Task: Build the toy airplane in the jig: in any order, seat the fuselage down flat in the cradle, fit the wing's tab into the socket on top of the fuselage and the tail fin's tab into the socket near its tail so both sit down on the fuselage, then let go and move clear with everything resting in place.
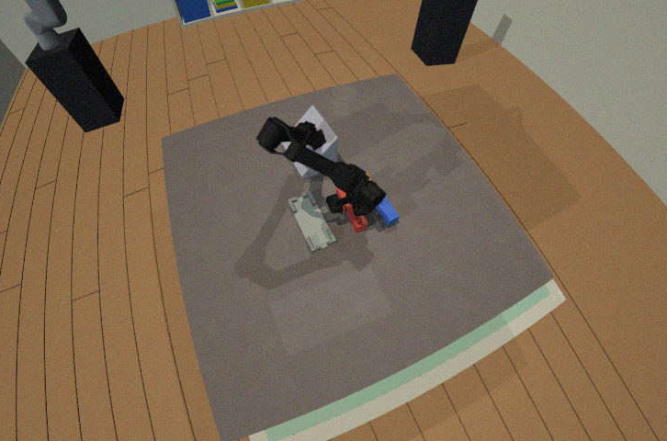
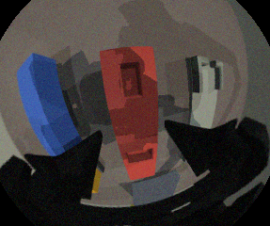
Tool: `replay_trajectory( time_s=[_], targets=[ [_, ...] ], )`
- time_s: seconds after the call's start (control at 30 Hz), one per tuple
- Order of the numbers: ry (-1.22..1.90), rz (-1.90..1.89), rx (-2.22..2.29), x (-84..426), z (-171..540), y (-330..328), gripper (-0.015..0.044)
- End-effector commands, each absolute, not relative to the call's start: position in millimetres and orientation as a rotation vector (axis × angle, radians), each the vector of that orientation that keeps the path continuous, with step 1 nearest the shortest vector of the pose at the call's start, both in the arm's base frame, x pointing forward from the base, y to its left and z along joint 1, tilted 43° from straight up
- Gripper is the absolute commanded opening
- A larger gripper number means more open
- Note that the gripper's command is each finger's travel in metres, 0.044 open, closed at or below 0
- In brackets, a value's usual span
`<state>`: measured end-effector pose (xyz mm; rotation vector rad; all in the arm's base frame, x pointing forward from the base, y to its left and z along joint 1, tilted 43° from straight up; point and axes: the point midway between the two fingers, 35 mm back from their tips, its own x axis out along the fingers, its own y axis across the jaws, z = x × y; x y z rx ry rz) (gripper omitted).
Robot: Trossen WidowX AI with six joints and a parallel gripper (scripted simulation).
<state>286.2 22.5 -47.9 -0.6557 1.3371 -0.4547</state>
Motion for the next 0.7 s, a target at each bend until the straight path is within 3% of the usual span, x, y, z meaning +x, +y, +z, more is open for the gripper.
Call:
replay_trajectory(
  time_s=[0.0,0.07,0.37,0.67],
  targets=[
    [1.348,-0.459,-0.668,283.8,-53.9,14.6,0.0440],
    [1.348,-0.459,-0.668,283.9,-54.5,13.9,0.0440],
    [1.348,-0.459,-0.668,283.9,-54.5,13.9,0.0204],
    [1.348,-0.459,-0.668,283.9,-54.5,13.9,0.0124]
  ],
)
